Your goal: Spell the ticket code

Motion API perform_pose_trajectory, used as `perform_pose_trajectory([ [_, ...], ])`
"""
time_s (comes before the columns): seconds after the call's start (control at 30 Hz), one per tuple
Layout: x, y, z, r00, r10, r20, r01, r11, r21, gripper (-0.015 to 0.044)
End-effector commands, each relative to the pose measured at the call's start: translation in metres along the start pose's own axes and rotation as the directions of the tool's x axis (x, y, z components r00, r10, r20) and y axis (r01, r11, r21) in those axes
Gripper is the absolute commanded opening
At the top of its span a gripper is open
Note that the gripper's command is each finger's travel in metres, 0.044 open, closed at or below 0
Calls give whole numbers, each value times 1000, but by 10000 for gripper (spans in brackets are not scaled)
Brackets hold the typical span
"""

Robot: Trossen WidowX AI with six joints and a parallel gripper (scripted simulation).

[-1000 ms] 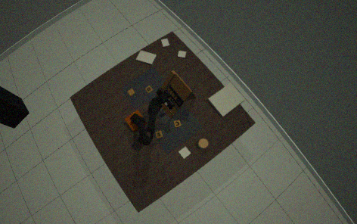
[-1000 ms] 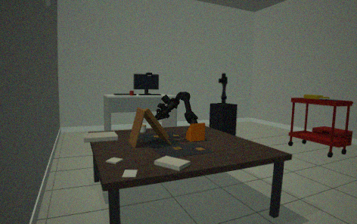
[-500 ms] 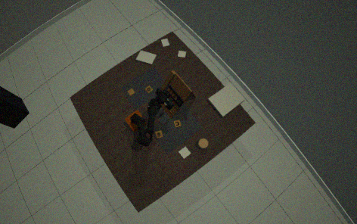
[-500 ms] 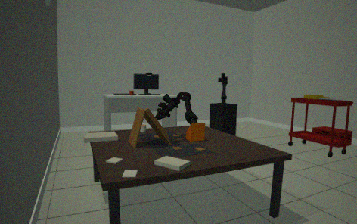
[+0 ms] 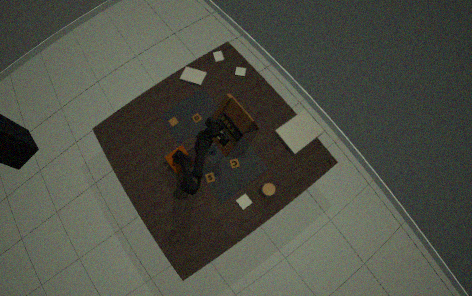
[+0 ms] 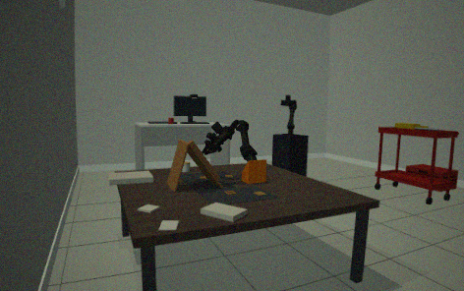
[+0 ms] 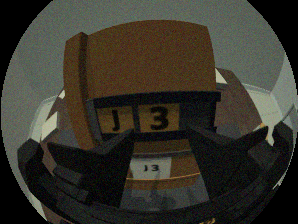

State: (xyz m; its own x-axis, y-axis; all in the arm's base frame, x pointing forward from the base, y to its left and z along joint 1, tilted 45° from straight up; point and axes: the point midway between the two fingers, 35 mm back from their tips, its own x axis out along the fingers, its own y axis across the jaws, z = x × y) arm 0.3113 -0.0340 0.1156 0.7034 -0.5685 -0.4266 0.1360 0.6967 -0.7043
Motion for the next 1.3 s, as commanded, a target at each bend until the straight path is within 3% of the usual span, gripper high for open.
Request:
perform_pose_trajectory([
  [0.0,0,0,0,1000,0,0,0,1000,0,190],
  [0.27,0,0,0,1000,0,0,0,1000,0,0],
  [0.57,2,0,2,1000,6,-25,-6,1000,-1,0],
  [0.83,19,-11,14,947,42,-319,-42,999,6,0],
  [1.1,20,-31,20,804,14,-595,-7,1000,14,0],
  [1.27,19,-38,20,769,1,-639,7,1000,10,0],
])
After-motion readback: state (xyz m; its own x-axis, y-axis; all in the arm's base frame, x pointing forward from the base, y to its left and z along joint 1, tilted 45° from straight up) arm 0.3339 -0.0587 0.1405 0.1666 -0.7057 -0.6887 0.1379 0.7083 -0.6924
